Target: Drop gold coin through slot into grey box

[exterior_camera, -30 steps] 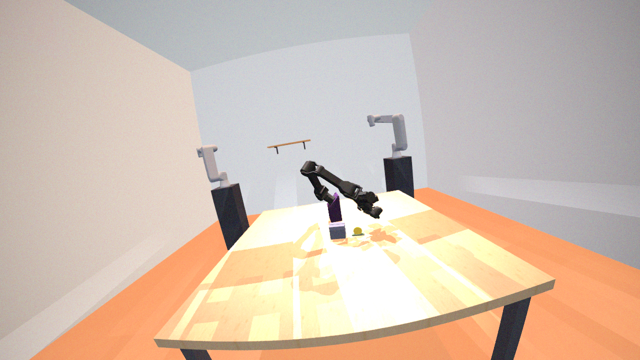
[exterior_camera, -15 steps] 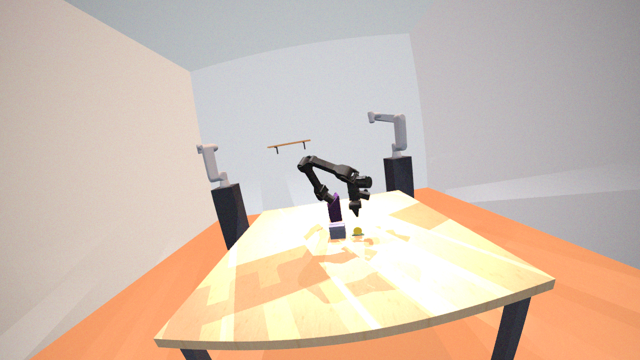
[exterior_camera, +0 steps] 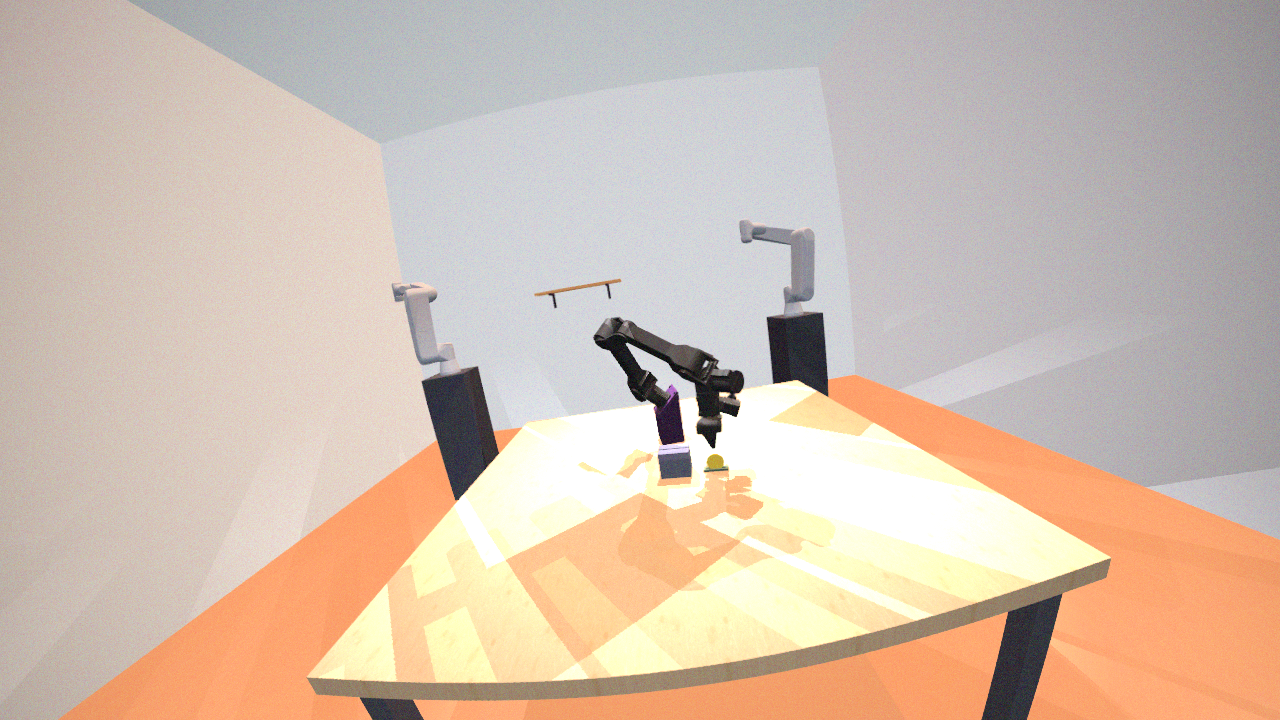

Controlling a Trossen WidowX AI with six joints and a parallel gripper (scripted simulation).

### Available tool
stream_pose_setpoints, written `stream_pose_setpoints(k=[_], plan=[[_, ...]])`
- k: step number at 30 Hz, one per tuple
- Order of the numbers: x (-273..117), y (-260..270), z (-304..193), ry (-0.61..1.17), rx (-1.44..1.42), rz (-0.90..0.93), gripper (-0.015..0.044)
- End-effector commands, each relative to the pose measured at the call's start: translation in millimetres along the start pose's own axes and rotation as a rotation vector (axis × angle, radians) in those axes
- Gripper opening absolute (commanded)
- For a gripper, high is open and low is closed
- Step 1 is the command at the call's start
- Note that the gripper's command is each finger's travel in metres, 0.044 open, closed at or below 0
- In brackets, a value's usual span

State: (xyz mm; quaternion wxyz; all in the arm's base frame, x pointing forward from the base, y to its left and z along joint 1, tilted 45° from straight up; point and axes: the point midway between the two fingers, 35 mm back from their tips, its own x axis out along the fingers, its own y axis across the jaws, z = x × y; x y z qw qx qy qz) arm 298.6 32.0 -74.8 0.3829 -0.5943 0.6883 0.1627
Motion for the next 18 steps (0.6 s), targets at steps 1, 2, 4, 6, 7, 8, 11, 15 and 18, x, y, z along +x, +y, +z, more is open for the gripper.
stream_pose_setpoints(k=[1,2,4,6,7,8,11,15,18], plan=[[9,2,-2,0.010,-0.007,0.003,0.0161],[10,2,-2,0.010,-0.007,0.003,0.0161],[12,2,-2,0.010,-0.007,0.003,0.0161],[15,2,-2,0.010,-0.007,0.003,0.0161],[17,2,-2,0.010,-0.007,0.003,0.0161],[18,2,-2,0.010,-0.007,0.003,0.0161],[23,1,-2,0.010,-0.007,0.003,0.0161],[30,1,-1,0.010,-0.007,0.003,0.0161],[35,1,-1,0.010,-0.007,0.003,0.0161]])
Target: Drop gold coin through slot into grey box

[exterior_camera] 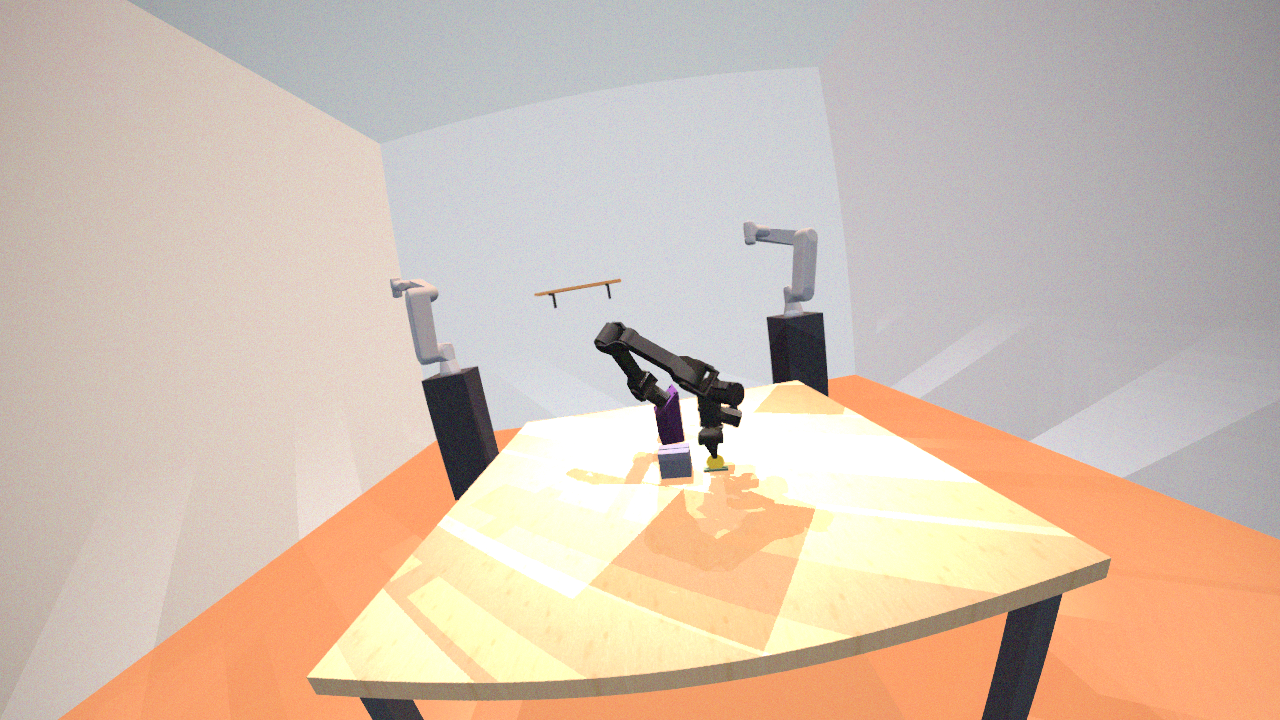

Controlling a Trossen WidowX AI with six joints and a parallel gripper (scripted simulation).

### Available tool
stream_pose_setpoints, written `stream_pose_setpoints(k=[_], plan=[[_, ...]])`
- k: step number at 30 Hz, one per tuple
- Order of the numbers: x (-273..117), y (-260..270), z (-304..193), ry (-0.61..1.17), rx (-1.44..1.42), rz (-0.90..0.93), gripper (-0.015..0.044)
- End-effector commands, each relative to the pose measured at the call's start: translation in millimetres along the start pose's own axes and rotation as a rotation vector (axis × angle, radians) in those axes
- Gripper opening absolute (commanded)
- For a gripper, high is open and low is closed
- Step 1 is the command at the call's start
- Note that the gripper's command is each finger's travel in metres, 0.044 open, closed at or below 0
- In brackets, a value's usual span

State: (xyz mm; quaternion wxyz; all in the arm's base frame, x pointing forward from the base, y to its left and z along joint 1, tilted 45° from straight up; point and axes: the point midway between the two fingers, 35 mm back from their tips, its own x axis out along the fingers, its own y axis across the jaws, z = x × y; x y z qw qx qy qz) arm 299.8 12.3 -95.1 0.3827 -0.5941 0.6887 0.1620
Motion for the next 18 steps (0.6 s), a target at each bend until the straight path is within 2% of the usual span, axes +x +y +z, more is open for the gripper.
stream_pose_setpoints(k=[1,18], plan=[[8,2,-2,0.009,-0.008,0.003,0.0161],[35,3,-3,0.011,-0.008,0.002,0.0161]])
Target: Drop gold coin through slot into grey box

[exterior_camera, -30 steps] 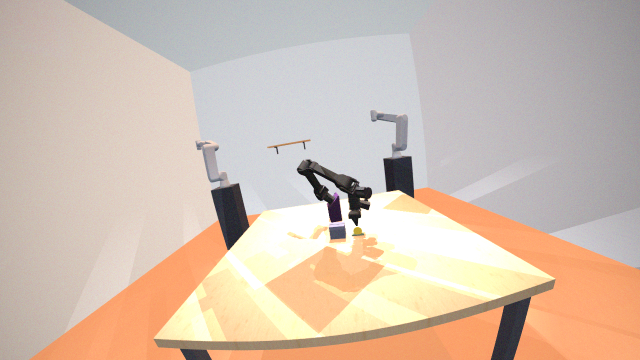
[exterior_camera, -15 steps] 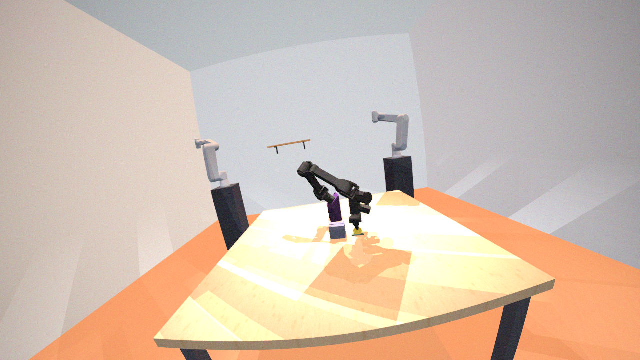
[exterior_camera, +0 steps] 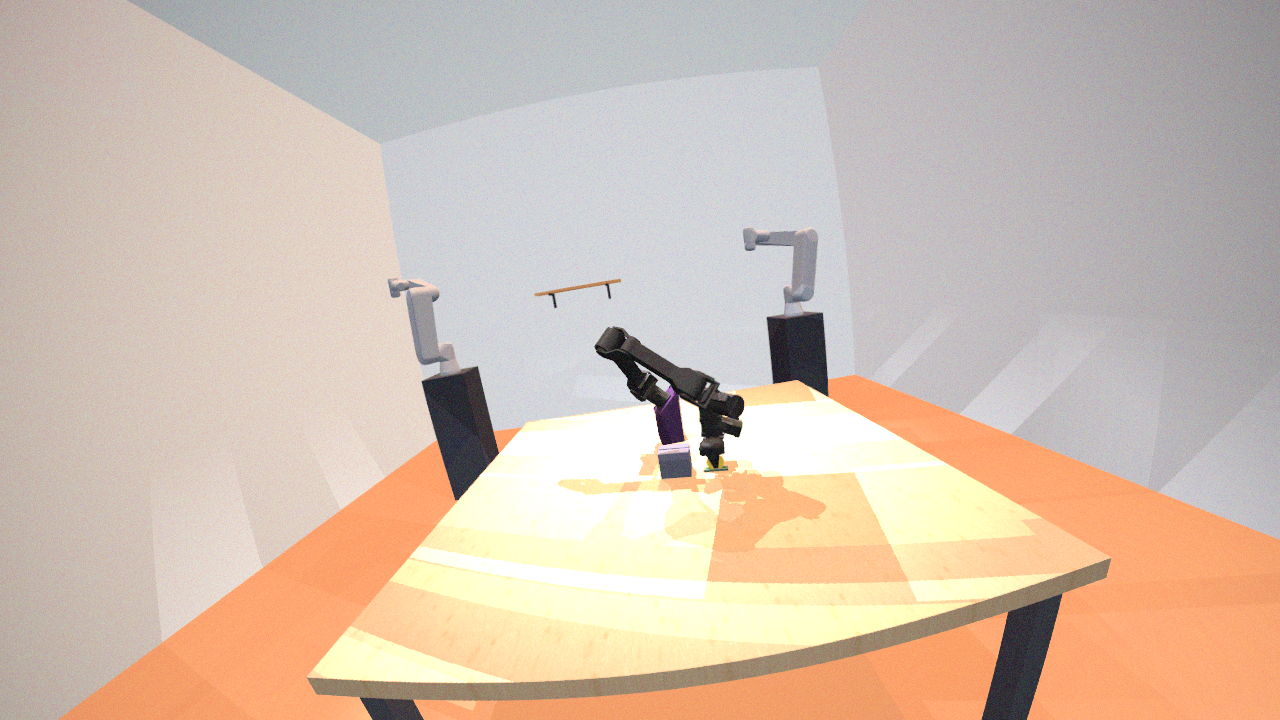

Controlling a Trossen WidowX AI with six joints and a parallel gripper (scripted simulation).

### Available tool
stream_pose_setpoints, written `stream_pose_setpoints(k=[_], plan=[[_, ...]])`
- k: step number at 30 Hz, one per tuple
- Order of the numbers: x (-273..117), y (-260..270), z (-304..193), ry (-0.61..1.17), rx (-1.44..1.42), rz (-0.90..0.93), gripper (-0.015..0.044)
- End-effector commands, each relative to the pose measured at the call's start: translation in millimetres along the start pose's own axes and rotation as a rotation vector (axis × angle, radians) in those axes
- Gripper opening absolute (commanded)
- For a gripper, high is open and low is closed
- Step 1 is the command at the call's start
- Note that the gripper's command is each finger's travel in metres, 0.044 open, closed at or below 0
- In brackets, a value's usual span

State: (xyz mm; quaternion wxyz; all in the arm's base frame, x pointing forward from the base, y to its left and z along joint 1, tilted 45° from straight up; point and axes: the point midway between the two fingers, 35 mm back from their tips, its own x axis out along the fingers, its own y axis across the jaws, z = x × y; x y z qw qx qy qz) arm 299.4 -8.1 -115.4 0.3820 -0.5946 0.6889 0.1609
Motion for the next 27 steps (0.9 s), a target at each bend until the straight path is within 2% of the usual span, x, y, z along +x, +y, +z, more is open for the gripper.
stream_pose_setpoints(k=[1,2,8,18,27], plan=[[7,3,-2,0.009,-0.008,0.003,0.0161],[7,3,-2,0.009,-0.008,0.003,0.0161],[7,3,-2,0.009,-0.008,0.003,0.0003],[6,3,-2,0.009,-0.008,0.003,0.0000],[-14,1,0,0.005,-0.009,0.004,0.0000]])
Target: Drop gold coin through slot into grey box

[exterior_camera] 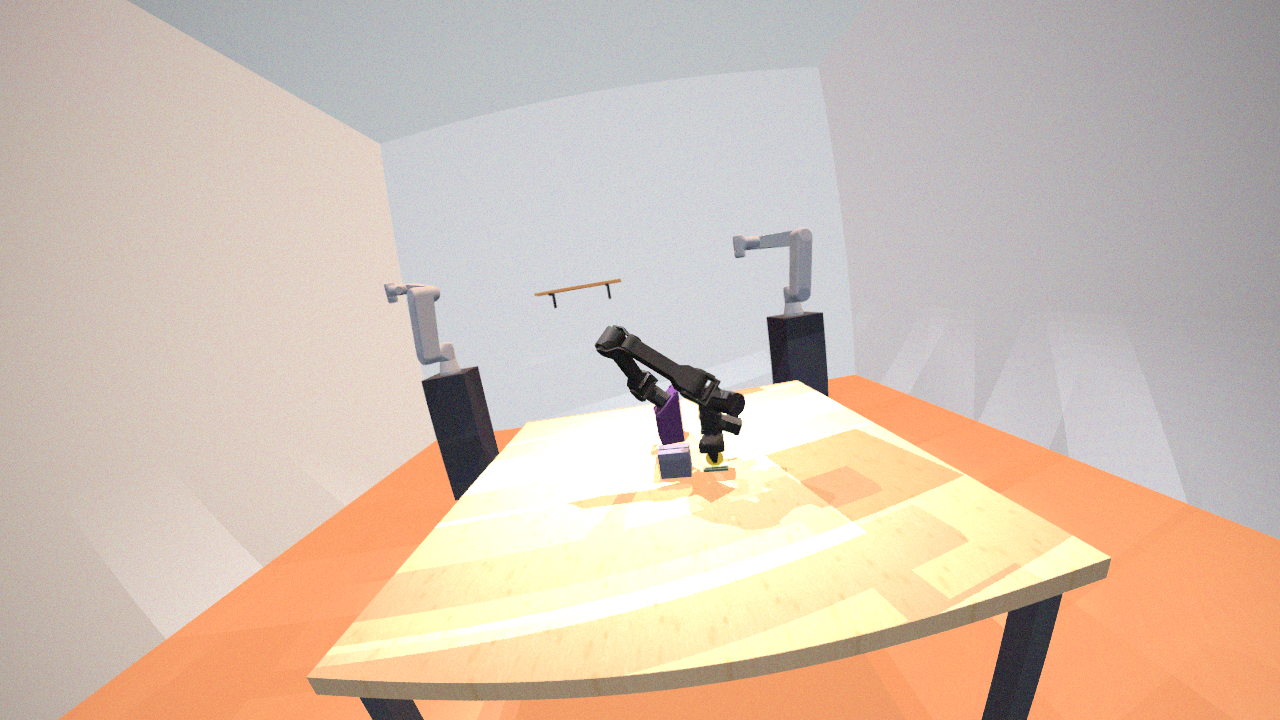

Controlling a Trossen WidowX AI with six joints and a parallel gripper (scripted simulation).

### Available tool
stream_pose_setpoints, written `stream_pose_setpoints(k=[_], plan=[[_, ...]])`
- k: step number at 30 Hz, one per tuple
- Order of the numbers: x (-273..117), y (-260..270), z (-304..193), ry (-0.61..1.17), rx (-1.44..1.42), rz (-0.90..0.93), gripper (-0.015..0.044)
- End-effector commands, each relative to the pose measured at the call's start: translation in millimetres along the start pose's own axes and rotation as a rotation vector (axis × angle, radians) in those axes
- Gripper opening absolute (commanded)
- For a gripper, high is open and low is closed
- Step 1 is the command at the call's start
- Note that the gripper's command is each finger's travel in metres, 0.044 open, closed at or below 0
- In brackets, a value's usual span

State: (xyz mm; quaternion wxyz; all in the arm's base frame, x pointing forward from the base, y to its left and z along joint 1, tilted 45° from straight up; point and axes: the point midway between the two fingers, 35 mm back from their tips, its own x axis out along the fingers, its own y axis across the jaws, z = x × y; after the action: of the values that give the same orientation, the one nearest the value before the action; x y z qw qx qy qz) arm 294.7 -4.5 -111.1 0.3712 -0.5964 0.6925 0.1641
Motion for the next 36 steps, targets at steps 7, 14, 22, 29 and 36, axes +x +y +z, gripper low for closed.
stream_pose_setpoints(k=[7,14,22,29,36], plan=[[-26,-4,3,-0.012,0.009,-0.004,0.0000],[-43,-4,3,-0.013,0.009,-0.003,0.0000],[-64,-3,2,-0.012,0.009,-0.003,0.0000],[-82,-2,1,-0.010,0.009,-0.003,0.0000],[-84,1,3,-0.010,-0.048,-0.003,0.0000]])
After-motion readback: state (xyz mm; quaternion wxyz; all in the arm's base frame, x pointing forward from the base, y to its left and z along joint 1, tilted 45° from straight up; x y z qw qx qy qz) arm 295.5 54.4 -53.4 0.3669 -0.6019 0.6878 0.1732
